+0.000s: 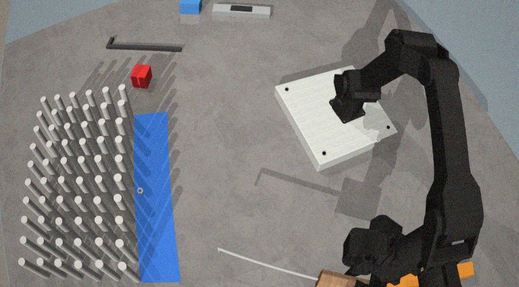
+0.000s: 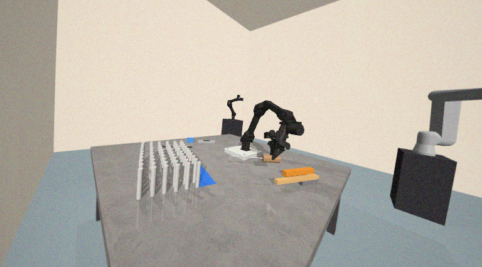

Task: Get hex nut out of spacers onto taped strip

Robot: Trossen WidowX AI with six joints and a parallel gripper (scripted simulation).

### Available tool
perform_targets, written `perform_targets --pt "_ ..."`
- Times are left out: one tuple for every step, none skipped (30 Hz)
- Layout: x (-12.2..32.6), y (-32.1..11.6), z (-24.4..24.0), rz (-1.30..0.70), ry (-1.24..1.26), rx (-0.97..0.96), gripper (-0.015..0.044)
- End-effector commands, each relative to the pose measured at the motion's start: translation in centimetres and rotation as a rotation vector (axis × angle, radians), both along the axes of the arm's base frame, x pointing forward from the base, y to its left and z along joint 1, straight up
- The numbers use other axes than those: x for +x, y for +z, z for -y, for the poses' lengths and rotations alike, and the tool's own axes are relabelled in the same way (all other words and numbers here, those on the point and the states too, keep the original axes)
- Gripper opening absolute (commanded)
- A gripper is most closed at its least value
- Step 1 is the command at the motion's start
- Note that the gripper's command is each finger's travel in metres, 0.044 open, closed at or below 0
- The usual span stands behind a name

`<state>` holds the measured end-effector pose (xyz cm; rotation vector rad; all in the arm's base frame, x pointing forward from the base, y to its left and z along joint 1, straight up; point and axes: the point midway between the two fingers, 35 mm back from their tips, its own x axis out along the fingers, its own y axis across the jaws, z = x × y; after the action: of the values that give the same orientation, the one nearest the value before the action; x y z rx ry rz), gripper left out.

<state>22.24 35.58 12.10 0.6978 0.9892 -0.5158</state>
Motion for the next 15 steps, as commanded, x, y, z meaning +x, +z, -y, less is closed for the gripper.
perform_targets --pt "0.1 -0.3 0.0 0.010 -0.004 0.001 0.0000" --pt "0.1 -0.4 0.0 0.010 -0.004 0.001 0.0000" --pt "0.1 -0.5 0.0 0.010 -0.004 0.001 0.0000" --pt "0.1 -0.5 0.0 0.010 -0.004 0.001 0.0000" --pt "0.1 -0.6 0.0 0.010 -0.004 0.001 0.0000" --pt "0.1 -0.7 0.0 0.010 -0.004 0.001 0.0000" --pt "0.1 -0.8 -0.1 0.010 -0.004 0.001 0.0000" --pt "0.1 -0.9 -0.1 0.010 -0.004 0.001 0.0000" --pt "0.1 -0.9 -0.1 0.010 -0.004 0.001 0.0000" --pt "0.1 -1.0 -0.1 0.010 -0.004 0.001 0.0000" --pt "0.1 -1.1 -0.1 0.010 -0.004 0.001 0.0000" --pt "0.1 -1.2 -0.1 0.010 -0.004 0.001 0.0000" --pt "0.1 -1.2 -0.1 0.010 -0.004 0.001 0.0000" --pt "0.1 -1.3 -0.1 0.010 -0.004 0.001 0.0000" --pt "0.1 -1.4 -0.1 0.010 -0.004 0.001 0.0000"
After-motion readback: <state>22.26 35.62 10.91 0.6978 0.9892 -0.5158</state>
